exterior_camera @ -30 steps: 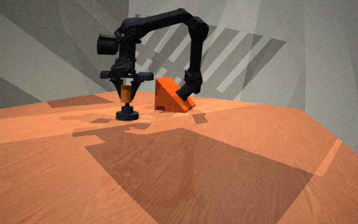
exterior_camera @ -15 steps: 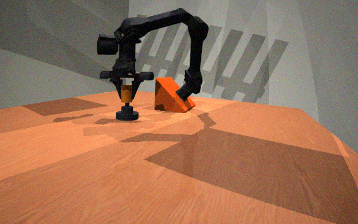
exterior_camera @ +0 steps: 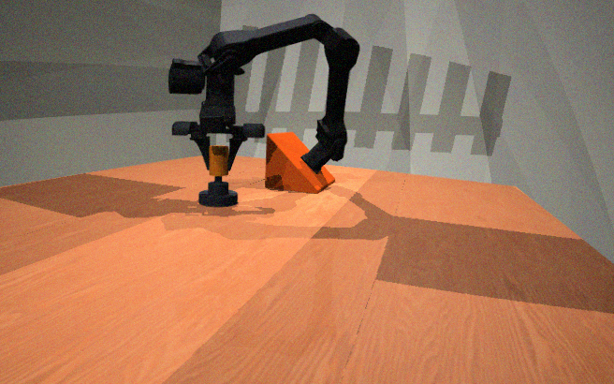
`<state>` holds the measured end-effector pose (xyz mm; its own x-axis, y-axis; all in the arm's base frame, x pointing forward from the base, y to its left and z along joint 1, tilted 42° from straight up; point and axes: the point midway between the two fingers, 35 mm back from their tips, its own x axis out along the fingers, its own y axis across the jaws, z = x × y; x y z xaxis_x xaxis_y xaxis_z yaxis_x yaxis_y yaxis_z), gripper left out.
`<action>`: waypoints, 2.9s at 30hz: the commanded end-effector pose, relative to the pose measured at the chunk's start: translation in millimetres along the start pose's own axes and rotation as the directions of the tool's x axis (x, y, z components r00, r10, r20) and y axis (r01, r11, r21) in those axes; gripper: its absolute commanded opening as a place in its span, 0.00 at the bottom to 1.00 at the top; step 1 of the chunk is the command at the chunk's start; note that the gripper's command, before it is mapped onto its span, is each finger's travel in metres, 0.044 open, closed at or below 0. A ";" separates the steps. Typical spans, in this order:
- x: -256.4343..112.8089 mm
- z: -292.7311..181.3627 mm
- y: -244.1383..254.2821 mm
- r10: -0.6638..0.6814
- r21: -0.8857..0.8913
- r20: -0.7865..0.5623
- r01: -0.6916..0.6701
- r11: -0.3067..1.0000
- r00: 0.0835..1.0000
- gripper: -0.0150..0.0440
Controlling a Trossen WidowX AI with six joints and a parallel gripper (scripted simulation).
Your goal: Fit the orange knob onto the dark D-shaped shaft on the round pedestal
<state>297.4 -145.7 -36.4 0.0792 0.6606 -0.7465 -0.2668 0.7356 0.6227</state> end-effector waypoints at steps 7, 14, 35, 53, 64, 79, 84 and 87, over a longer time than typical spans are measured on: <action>-3.7 1.6 -0.8 -0.004 -0.008 0.003 0.004 1.000 1.000 0.25; -5.7 2.6 -1.1 -0.004 -0.176 0.003 0.005 0.984 1.000 0.25; -0.9 5.4 -6.0 -0.004 -0.216 0.003 0.005 0.976 1.000 0.25; -5.7 1.1 -0.5 -0.004 -0.414 0.003 0.005 0.910 1.000 0.25; 0.0 0.7 -0.2 -0.004 -0.414 0.003 0.005 0.910 1.000 0.25; -6.0 3.6 -1.7 -0.004 -0.594 0.003 0.005 0.804 1.000 0.25; -5.5 4.9 -4.5 -0.004 -0.594 0.003 0.005 0.804 1.000 0.25; -5.7 5.5 -5.9 -0.004 -0.594 0.003 0.005 0.804 1.000 0.25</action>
<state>300.5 -148.1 -35.8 0.0746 0.6650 -0.7431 -0.7779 0.5050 0.3739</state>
